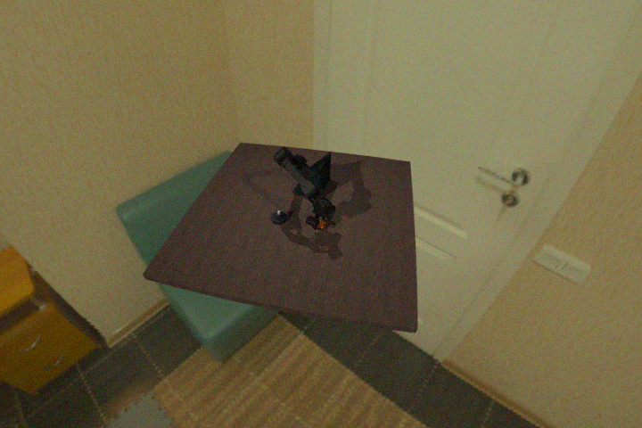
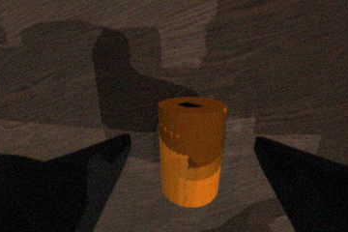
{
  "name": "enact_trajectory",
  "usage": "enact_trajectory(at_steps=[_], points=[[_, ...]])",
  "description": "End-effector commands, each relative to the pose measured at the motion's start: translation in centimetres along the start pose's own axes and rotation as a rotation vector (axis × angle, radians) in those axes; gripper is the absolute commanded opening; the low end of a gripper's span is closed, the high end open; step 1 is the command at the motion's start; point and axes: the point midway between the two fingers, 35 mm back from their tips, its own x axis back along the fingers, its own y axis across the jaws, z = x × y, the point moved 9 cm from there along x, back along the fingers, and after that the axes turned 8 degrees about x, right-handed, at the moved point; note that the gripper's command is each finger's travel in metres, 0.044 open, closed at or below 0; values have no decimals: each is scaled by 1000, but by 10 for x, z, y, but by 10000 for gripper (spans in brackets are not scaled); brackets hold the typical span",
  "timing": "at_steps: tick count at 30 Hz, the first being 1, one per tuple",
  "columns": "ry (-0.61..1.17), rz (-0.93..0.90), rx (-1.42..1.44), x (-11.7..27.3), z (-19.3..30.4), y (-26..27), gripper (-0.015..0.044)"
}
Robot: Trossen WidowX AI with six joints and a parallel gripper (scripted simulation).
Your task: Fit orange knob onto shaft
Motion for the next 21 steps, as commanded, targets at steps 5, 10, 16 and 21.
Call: enact_trajectory(at_steps=[5, 10, 16, 21], points=[[6, -1, 7, -4, 1, 1, 256], [6, -1, 7, -4, 1, 1, 240], [6, -1, 7, -4, 1, 1, 240], [6, -1, 7, -4, 1, 1, 213]])
